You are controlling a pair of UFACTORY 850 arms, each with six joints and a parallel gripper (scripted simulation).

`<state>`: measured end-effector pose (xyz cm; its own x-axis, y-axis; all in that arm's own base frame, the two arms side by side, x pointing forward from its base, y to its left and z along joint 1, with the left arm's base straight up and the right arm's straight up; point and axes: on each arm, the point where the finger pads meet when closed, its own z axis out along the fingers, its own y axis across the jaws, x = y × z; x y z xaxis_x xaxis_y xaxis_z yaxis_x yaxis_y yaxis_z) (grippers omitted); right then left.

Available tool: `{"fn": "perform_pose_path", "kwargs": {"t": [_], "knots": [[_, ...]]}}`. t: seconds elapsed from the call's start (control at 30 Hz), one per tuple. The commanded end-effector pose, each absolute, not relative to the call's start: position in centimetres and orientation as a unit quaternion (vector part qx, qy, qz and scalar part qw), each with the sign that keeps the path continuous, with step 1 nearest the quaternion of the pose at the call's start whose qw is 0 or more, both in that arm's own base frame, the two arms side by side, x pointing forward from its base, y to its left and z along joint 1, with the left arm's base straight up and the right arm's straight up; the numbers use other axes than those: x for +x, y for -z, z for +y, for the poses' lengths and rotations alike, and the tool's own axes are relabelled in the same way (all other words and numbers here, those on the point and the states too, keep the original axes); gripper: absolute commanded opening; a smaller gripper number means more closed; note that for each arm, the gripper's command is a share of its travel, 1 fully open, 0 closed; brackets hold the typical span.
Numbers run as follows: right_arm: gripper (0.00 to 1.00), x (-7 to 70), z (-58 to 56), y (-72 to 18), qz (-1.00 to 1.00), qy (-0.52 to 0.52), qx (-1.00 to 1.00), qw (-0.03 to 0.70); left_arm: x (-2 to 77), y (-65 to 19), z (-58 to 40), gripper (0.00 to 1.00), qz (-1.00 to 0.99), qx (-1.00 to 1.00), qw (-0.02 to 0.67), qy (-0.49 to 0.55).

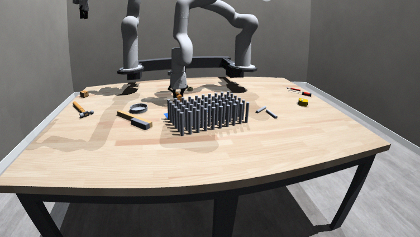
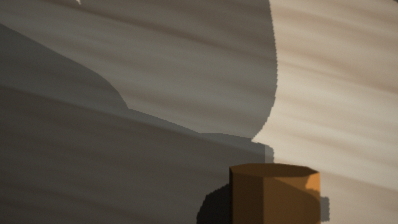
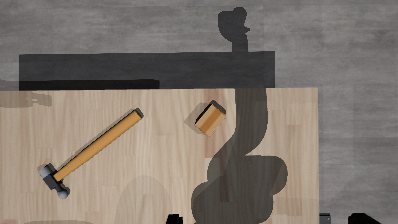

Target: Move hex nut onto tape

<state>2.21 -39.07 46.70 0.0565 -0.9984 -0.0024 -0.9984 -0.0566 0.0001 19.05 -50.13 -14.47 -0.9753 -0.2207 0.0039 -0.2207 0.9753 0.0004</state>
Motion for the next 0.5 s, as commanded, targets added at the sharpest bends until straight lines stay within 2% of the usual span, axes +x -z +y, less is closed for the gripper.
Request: {"fn": "perform_pose_path", "kwargs": {"t": [0.0, 0.47], "knots": [[1.00, 2.21, -39.12, -46.80, 0.687, 0.000, -0.727, 0.000, 19.09, 14.10, -50.21, 0.00, -0.994, 0.111, 0.002, -0.001], [1.00, 2.21, -39.12, -46.80, 0.687, 0.000, -0.727, 0.000, 19.06, 14.02, -50.09, 0.00, -0.994, 0.111, 0.002, -0.001]]}}
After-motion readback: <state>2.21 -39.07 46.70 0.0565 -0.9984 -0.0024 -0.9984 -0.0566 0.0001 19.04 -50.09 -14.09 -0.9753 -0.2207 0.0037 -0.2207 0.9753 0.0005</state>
